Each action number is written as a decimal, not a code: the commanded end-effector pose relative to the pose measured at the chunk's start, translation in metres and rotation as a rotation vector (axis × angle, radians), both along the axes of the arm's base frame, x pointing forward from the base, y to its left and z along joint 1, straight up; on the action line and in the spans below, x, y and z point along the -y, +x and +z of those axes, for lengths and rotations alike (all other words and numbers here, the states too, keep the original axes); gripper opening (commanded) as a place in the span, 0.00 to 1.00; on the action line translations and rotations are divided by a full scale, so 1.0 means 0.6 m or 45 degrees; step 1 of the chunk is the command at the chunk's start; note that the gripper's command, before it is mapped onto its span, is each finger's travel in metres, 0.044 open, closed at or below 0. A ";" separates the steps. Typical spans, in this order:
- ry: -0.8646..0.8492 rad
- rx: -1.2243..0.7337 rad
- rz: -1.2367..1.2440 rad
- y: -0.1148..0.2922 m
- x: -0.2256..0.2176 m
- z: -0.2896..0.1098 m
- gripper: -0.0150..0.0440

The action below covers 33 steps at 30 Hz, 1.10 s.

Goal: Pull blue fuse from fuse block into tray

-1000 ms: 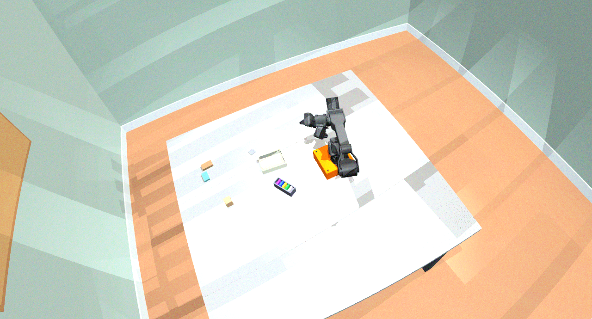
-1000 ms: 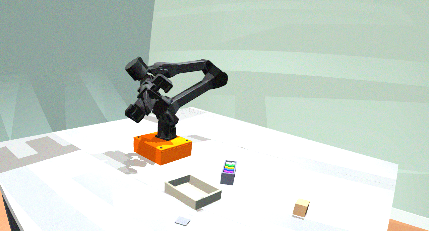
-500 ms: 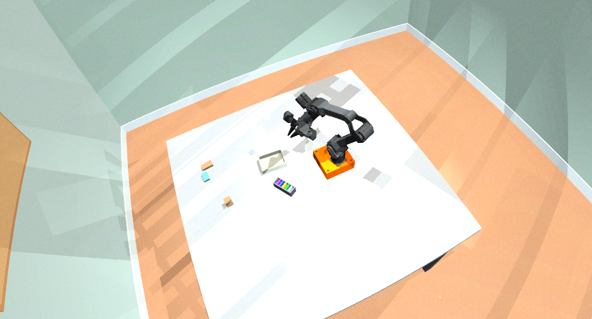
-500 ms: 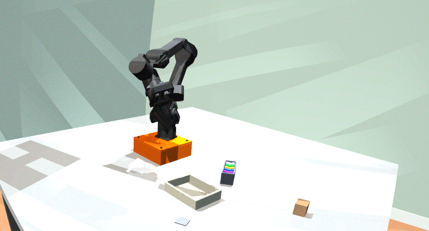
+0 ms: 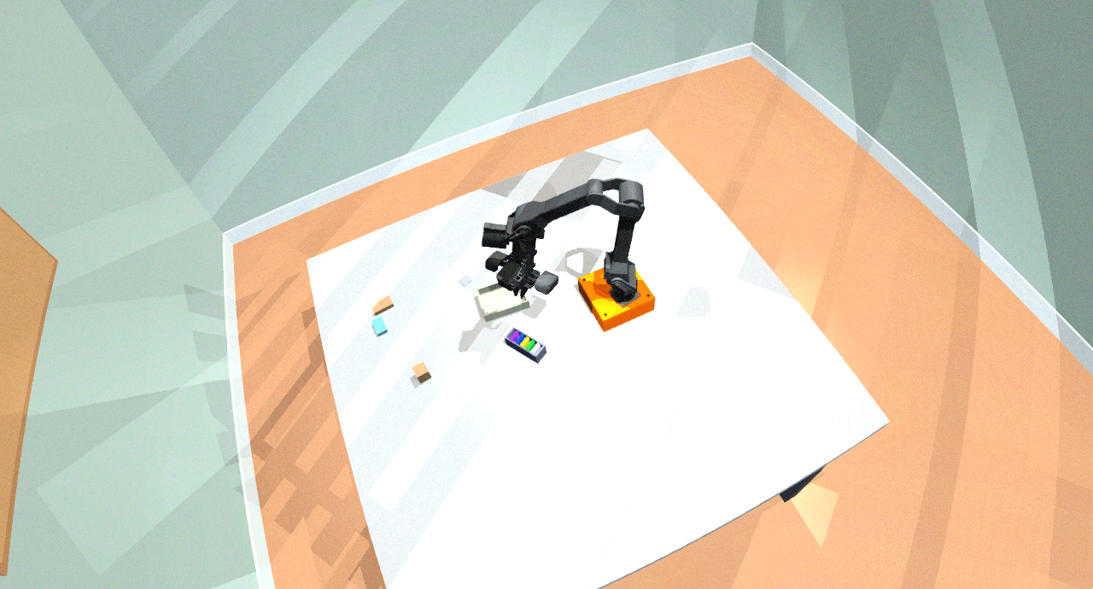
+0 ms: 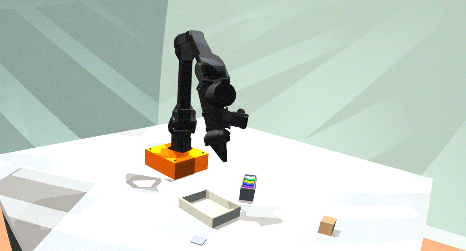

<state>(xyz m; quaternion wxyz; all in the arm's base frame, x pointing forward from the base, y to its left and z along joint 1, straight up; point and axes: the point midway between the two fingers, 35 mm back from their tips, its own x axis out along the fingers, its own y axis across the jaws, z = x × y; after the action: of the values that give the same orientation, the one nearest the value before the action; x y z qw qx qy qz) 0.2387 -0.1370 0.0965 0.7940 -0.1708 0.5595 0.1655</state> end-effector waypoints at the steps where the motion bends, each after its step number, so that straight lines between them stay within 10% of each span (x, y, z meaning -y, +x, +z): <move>1: 0.017 -0.168 -0.068 0.041 -0.038 -0.024 0.36; 33: -0.068 -0.383 -0.182 0.107 -0.111 -0.091 0.36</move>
<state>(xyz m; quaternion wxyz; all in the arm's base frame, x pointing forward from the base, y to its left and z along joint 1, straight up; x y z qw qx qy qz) 0.3034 -0.0701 0.0466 0.7089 -0.1255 0.6836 0.1201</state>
